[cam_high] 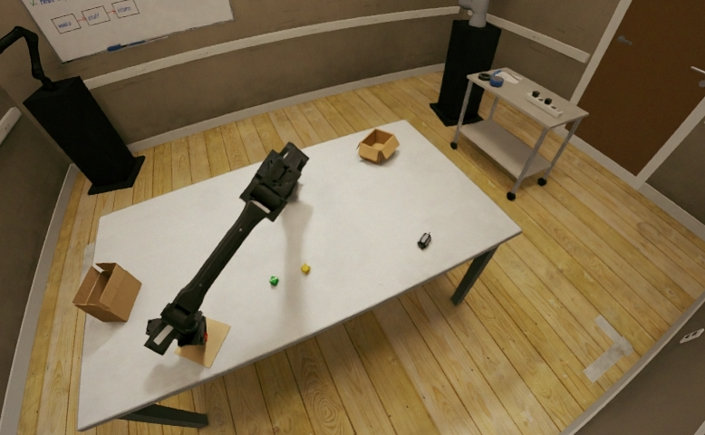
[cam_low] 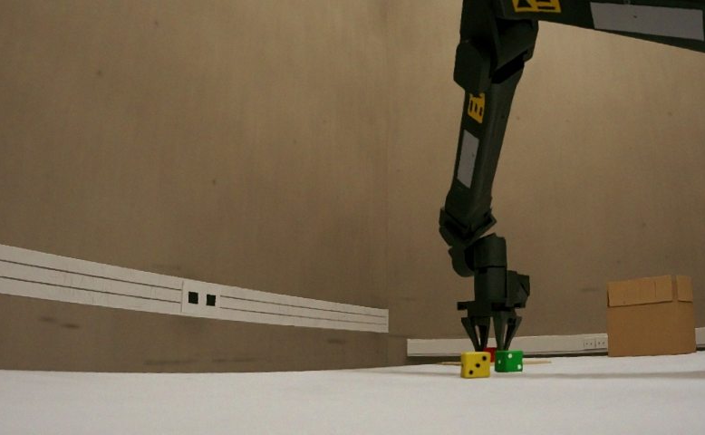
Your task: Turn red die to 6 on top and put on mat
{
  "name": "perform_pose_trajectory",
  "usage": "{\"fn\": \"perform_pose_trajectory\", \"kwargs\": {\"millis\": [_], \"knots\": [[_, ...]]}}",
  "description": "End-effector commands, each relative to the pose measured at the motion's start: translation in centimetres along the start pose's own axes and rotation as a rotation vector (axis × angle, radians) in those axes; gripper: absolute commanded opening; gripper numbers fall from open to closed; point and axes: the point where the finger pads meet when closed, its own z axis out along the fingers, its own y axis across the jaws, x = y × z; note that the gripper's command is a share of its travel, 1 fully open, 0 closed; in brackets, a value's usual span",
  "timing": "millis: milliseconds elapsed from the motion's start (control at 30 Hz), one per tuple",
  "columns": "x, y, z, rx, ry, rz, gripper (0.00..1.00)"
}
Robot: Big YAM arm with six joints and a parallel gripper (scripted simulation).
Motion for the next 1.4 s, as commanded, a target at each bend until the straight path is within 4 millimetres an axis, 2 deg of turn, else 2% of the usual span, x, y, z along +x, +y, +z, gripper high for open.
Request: {"fn": "perform_pose_trajectory", "kwargs": {"millis": [0, 1167, 1200, 1367], "knots": [[0.49, 0.51, -0.02, -0.005, -0.001, 0.008, 0.39], [0.49, 0.50, -0.01, -0.005, -0.001, 0.008, 0.39], [0.49, 0.50, -0.01, -0.005, -0.001, 0.008, 0.20], [0.49, 0.50, -0.01, -0.005, -0.001, 0.008, 0.20]]}}
